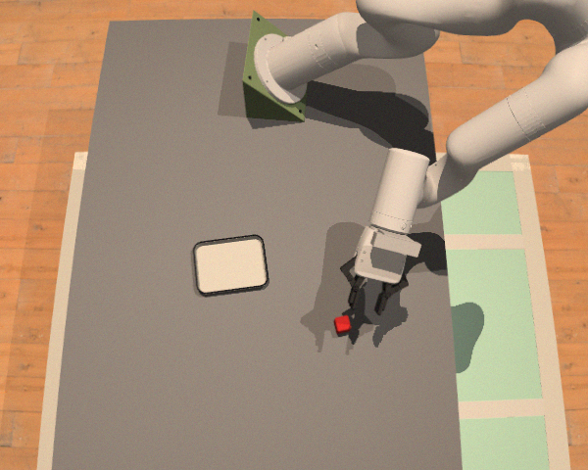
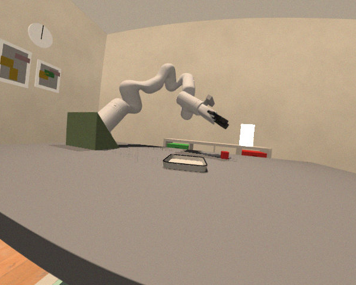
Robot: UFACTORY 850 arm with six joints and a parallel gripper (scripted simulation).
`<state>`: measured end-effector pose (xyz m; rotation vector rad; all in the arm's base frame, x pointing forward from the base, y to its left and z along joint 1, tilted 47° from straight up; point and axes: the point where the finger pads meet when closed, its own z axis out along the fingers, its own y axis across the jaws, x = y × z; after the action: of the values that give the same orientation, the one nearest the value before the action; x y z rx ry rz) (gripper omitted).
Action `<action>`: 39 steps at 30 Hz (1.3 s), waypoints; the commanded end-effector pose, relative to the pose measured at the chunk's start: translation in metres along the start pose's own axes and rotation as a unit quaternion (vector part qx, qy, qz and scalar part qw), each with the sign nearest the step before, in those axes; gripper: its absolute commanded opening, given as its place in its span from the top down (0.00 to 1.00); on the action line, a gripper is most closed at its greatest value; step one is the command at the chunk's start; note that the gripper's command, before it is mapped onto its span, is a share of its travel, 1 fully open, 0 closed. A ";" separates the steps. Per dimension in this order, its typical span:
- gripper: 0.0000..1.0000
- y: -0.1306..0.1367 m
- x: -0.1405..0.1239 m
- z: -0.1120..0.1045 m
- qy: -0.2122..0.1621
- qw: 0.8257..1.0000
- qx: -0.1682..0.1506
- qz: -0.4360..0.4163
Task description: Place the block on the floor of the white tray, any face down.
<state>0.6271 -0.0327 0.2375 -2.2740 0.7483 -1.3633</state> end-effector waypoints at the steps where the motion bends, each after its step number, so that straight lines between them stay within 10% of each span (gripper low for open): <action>1: 0.44 0.001 -0.007 0.007 -0.052 0.998 0.023 -0.010; 39: 0.44 0.008 -0.048 0.043 -0.316 0.937 0.125 -0.075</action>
<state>0.6406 -0.0100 0.1844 -2.3837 0.2380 -0.7346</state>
